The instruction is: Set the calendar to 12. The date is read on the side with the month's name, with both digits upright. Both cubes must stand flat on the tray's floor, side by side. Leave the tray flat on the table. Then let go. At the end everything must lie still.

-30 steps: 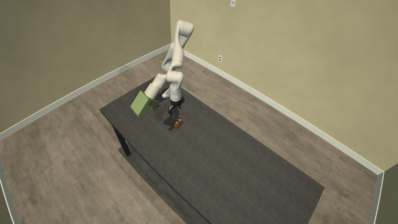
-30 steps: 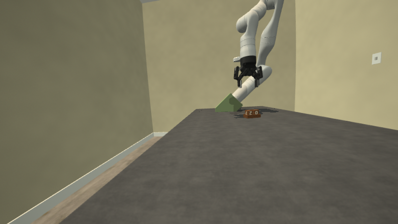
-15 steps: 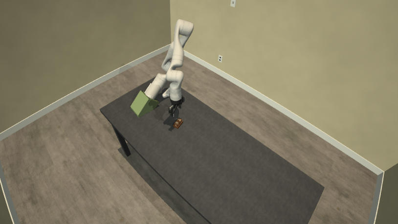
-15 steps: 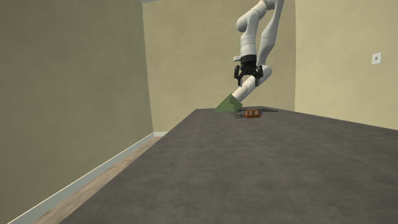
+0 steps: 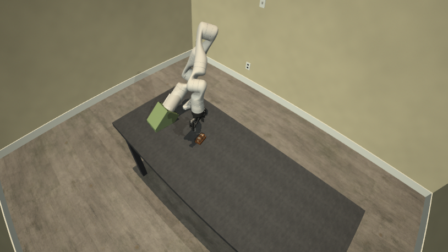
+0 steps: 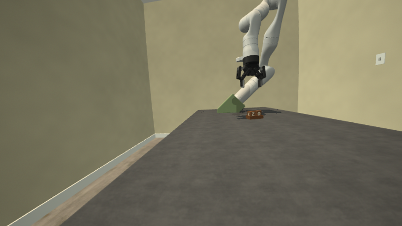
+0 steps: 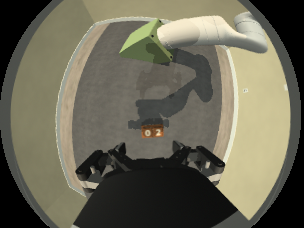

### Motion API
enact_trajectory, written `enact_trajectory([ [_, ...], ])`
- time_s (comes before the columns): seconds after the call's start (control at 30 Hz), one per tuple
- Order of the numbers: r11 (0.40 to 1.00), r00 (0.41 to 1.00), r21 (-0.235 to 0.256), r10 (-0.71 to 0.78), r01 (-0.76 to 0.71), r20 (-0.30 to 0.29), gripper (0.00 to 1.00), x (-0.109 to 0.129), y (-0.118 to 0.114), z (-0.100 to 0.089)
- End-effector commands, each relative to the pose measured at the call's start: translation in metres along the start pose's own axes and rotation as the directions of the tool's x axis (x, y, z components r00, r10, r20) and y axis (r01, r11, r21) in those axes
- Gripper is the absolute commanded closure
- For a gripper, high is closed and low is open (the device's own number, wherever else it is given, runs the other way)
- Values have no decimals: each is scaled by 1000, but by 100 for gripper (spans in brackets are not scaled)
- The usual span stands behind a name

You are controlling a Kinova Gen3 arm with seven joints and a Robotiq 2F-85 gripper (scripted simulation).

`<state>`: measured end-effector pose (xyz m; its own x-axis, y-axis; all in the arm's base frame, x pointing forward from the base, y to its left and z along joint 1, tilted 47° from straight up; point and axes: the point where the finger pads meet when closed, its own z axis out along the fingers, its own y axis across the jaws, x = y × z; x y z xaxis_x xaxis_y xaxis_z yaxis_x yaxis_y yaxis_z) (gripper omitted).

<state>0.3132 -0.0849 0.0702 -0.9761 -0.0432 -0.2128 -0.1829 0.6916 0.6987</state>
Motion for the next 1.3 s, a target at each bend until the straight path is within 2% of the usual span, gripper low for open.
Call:
enact_trajectory([
  [0.0,1000,1000,-1,24,-24,-1,0,0,0,1],
  [0.2,988,988,-7,154,-154,-5,0,1,2,6],
  [0.37,947,947,-12,322,-322,-10,0,1,3,12],
  [0.43,947,947,-12,322,-322,-10,0,1,3,12],
  [0.53,899,899,-14,438,-438,-14,0,2,4,17],
  [0.7,773,773,-12,634,-634,-20,0,2,4,24],
  [0.93,524,524,-5,851,-852,-19,0,2,4,34],
  [1.0,524,524,-5,851,-852,-19,0,2,4,34],
  [1.27,240,240,1,971,-971,-8,0,2,1,42],
])
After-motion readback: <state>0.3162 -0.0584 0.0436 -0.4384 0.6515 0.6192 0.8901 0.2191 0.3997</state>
